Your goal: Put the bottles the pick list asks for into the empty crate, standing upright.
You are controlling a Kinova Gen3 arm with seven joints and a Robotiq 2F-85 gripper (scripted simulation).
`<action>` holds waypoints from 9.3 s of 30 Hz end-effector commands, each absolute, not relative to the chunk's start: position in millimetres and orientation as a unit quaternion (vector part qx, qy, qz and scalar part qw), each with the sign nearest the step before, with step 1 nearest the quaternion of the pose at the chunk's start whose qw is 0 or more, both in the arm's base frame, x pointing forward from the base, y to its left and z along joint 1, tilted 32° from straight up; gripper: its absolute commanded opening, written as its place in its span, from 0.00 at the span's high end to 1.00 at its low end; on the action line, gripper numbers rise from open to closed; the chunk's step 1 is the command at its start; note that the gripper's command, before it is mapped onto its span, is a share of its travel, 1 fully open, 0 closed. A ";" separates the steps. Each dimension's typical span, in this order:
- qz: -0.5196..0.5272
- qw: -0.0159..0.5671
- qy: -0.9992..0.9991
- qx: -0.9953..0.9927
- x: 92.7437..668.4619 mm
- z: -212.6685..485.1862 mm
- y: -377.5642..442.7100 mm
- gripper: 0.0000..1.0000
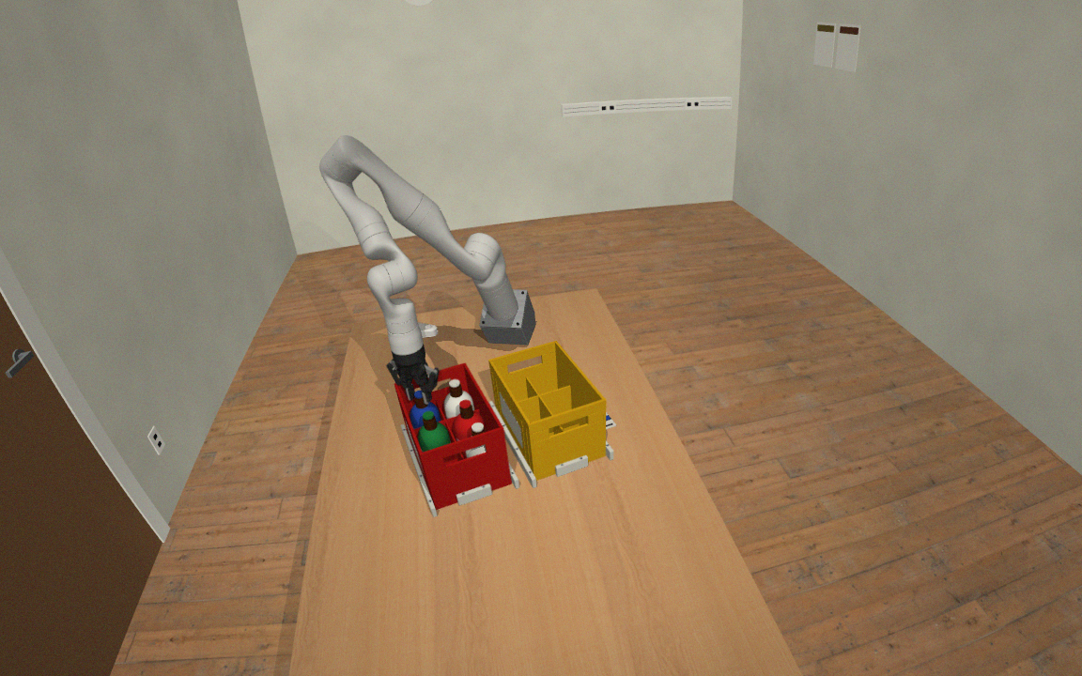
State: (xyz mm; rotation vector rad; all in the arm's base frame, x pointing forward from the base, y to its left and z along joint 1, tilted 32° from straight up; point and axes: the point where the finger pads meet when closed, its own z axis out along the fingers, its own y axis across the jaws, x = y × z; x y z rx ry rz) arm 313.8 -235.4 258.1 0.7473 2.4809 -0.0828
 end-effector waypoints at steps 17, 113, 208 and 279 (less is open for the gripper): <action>-0.031 0.271 0.921 0.277 313.8 258.4 -235.5 0.58; -0.031 0.272 0.921 0.278 272.0 332.3 -217.5 0.90; -0.031 0.272 0.921 0.278 224.7 398.6 -154.1 0.90; -0.030 0.272 0.921 0.277 217.4 364.9 -32.8 0.90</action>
